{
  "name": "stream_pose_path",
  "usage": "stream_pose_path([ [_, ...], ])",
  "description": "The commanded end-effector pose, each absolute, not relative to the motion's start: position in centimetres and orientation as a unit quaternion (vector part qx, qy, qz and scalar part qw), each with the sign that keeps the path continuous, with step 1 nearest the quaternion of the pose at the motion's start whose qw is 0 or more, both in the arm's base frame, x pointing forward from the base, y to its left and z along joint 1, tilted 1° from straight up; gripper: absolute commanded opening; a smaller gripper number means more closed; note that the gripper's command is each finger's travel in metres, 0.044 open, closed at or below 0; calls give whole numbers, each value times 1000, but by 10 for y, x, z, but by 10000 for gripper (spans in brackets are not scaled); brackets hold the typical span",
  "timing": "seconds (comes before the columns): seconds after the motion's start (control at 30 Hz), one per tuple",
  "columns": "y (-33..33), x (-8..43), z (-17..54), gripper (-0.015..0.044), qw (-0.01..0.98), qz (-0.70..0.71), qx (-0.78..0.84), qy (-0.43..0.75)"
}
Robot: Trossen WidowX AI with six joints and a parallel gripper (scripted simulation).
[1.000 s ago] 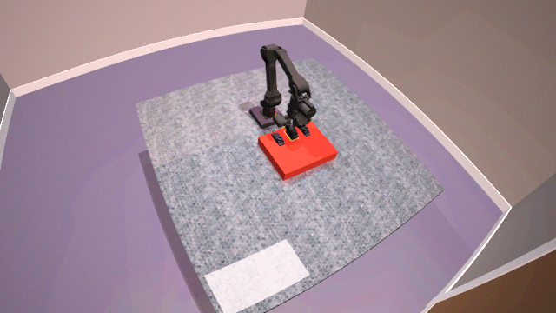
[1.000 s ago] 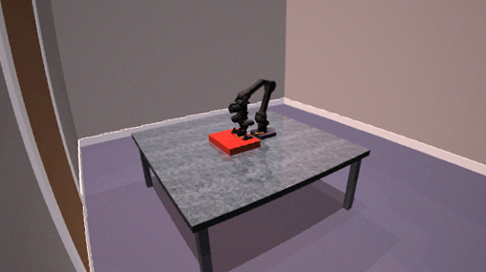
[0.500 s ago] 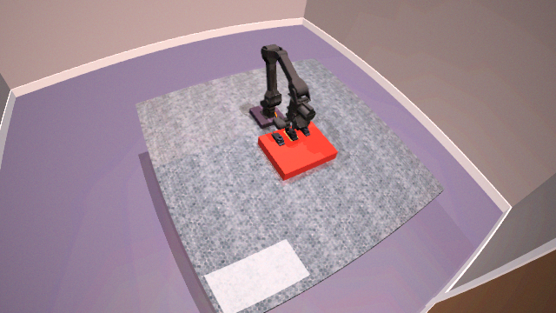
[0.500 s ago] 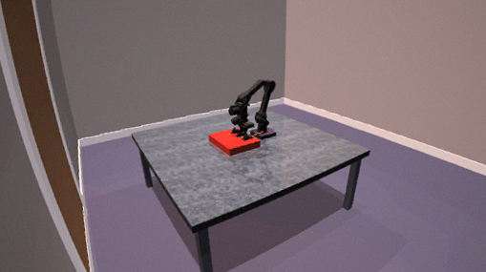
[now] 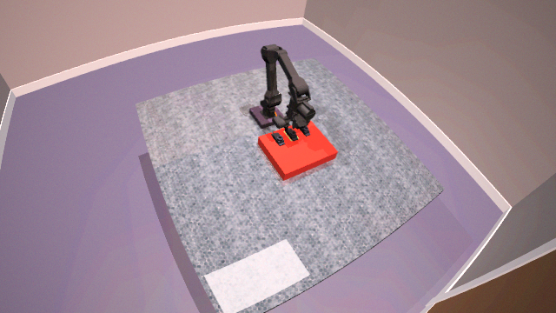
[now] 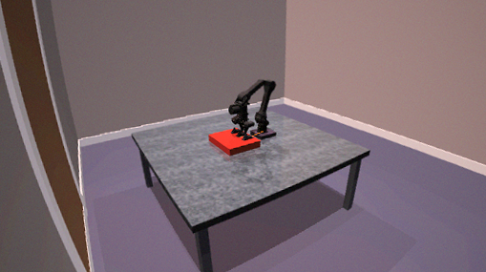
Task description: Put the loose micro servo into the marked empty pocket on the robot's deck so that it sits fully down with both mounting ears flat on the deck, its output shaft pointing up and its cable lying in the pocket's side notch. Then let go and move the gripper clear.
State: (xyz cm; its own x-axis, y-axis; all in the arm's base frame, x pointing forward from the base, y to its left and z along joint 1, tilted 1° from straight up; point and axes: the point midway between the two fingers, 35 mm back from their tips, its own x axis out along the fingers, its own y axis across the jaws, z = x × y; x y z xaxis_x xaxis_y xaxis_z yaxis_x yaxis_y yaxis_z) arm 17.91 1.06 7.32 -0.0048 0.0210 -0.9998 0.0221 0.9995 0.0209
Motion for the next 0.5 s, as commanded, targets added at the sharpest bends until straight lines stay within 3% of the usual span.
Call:
stream_pose_path([
  [0.0,10,179,96,187,712,1,15,702],
  [0.13,10,179,99,187,712,1,15,702],
  [0.47,9,240,138,440,715,0,17,699],
])
